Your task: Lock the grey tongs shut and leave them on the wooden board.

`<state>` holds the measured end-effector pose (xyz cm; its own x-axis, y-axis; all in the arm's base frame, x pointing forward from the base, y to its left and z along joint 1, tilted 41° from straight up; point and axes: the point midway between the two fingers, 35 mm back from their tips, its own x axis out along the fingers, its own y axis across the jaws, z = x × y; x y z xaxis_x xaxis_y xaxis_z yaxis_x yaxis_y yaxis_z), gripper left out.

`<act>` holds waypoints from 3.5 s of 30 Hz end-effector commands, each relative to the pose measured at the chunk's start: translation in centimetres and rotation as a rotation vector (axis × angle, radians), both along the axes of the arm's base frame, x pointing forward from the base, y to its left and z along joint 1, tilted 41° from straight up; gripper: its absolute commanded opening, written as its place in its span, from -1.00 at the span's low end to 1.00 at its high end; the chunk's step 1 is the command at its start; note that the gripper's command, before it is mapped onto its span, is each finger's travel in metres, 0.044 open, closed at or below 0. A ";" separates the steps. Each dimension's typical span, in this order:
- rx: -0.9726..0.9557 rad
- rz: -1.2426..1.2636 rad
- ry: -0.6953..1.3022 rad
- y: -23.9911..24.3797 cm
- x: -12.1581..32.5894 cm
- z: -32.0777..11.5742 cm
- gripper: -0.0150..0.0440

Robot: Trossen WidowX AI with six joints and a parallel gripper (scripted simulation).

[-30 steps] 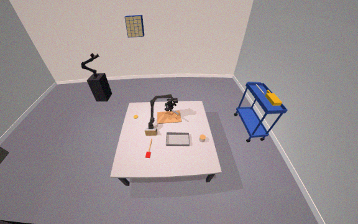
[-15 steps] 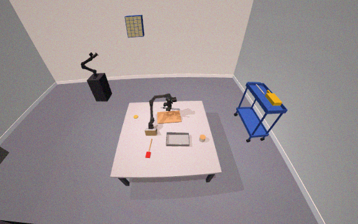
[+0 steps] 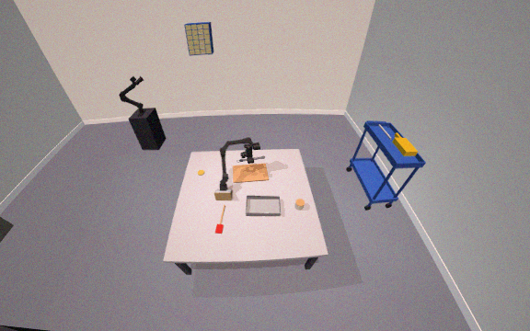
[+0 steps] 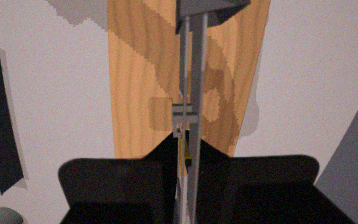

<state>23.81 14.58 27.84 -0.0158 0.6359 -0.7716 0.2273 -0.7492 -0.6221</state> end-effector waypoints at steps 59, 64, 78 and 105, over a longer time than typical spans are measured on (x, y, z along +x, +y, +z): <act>0.123 -0.415 -0.804 0.7 -1.5 -1.8 -1.00; 0.191 -0.478 -0.857 0.5 -1.9 -1.6 -1.00; 0.401 -0.640 -0.955 -0.4 -3.1 -1.2 -1.00; 0.401 -0.640 -0.955 -0.4 -3.1 -1.2 -1.00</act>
